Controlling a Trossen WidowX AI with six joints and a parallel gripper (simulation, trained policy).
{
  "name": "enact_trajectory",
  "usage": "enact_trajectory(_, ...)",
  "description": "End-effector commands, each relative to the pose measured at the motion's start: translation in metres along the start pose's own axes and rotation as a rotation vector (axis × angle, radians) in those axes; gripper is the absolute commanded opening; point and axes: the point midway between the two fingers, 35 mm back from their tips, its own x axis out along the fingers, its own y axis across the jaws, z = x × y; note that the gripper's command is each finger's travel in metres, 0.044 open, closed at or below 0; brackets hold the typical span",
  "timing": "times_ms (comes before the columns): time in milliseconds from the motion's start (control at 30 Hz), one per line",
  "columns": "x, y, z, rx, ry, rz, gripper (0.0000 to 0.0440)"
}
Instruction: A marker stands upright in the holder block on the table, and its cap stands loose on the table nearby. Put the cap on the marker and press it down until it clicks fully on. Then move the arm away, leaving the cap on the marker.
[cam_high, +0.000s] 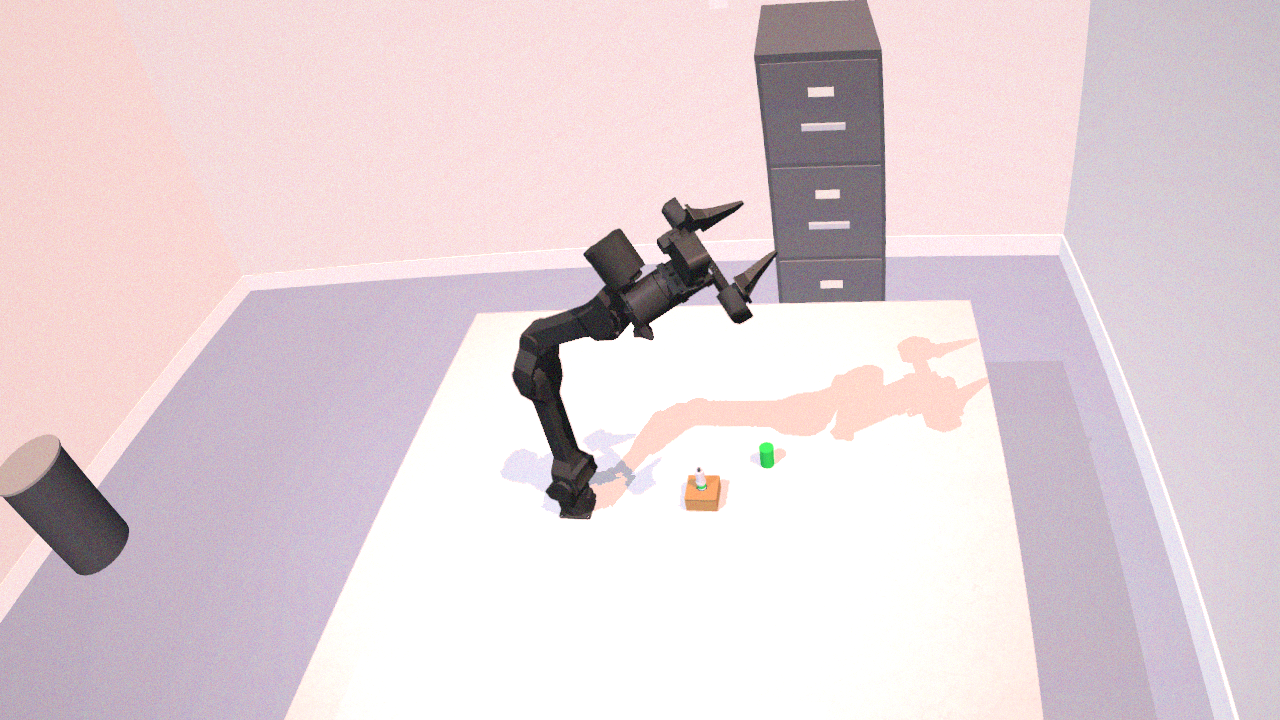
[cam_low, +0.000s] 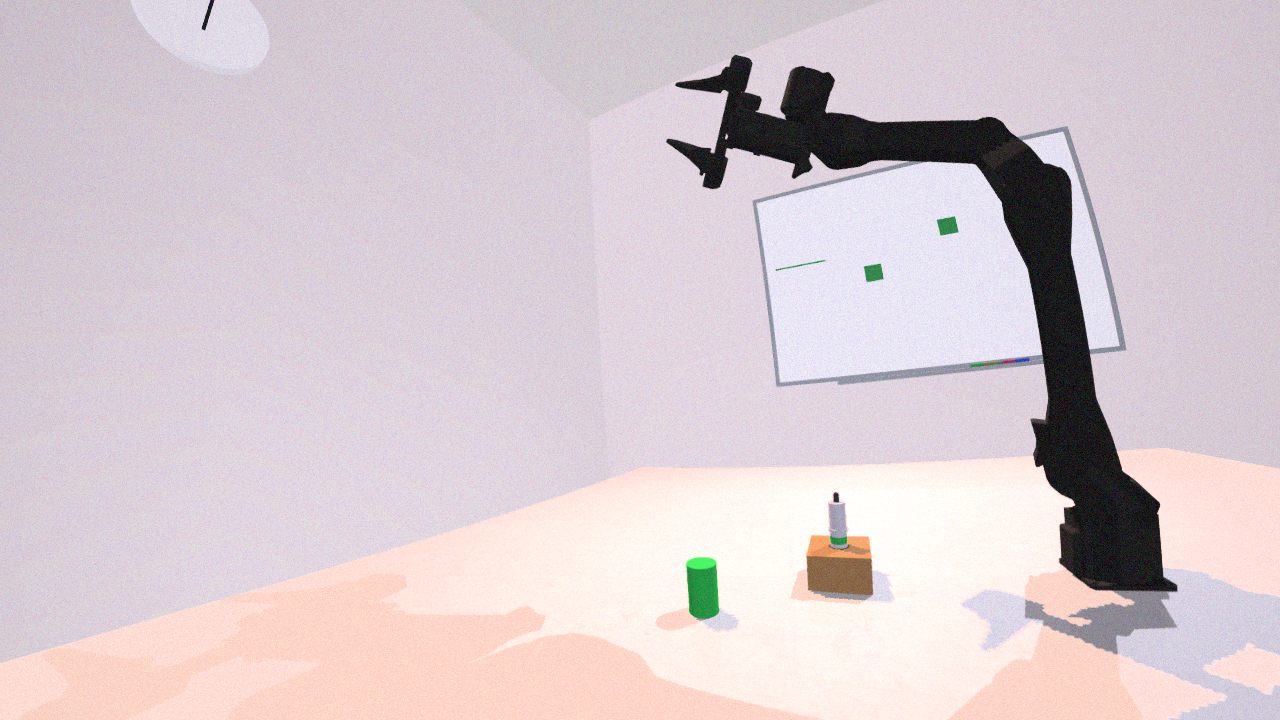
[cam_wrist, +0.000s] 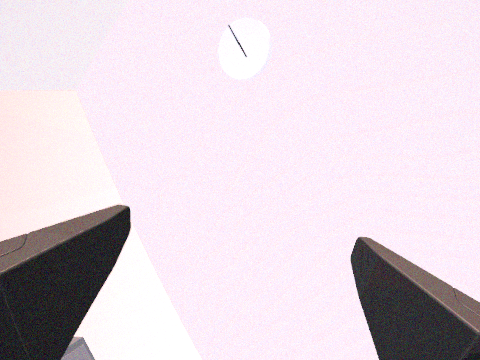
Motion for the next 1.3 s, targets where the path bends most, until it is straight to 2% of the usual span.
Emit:
enact_trajectory(0, 0.001, -0.002, -0.002, 0.008, 0.008, -0.008, 0.0376)
enact_trajectory(167, 0.004, -0.013, -0.016, 0.05, 0.051, -0.047, 0.0253)
enact_trajectory(233, 0.005, -0.017, -0.022, 0.065, 0.07, -0.062, 0.023)
enact_trajectory(1267, 0.012, -0.055, -0.128, 0.267, 0.398, -0.259, 0.0295)
